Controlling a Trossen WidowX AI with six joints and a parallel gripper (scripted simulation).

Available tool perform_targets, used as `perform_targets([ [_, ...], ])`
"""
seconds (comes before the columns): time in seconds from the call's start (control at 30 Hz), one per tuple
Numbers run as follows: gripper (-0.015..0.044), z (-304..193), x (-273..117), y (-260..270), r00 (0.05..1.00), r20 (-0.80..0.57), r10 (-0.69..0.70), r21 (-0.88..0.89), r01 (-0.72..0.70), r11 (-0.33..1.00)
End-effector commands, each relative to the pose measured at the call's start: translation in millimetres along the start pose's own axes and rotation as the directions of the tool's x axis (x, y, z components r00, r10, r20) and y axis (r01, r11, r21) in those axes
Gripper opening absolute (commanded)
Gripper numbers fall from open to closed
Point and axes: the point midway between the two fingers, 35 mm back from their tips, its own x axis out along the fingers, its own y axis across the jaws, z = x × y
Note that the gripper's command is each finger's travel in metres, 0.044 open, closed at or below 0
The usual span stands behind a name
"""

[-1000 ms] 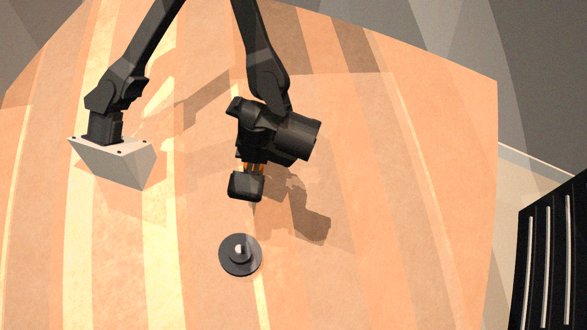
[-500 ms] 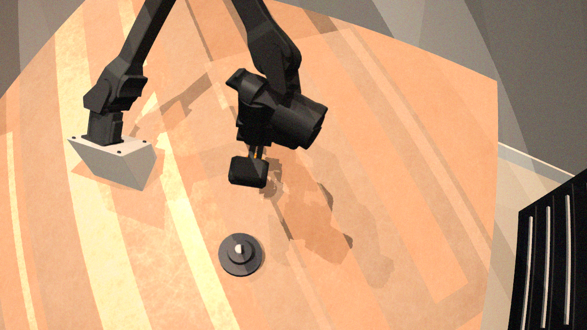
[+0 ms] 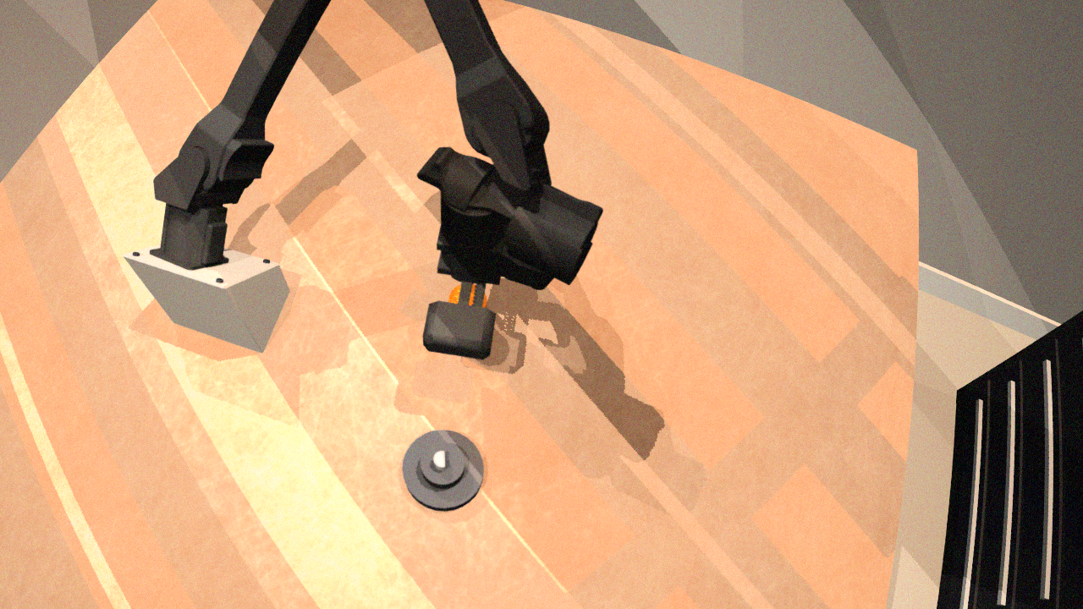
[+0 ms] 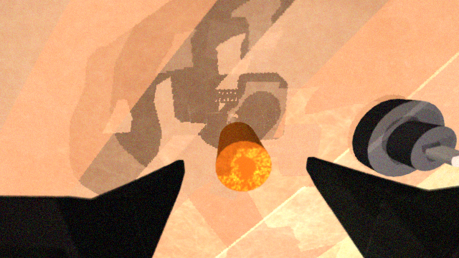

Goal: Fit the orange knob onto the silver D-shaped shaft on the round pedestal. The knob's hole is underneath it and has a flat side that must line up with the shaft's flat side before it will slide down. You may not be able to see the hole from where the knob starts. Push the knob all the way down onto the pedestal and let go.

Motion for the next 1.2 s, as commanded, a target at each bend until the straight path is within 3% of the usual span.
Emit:
perform_targets([
  [0.0, 0.044, 0, 7, 0, 1.0, 0.001, 0.005, 0.007, -0.005, 1.0],
  [0.97, 0.044, -2, 50, 2, 1.0, 0.001, 0.01, 0.007, -0.01, 1.0],
  [1.17, 0.0282, -2, 50, 2, 1.0, 0.001, 0.01, 0.007, -0.01, 1.0],
])
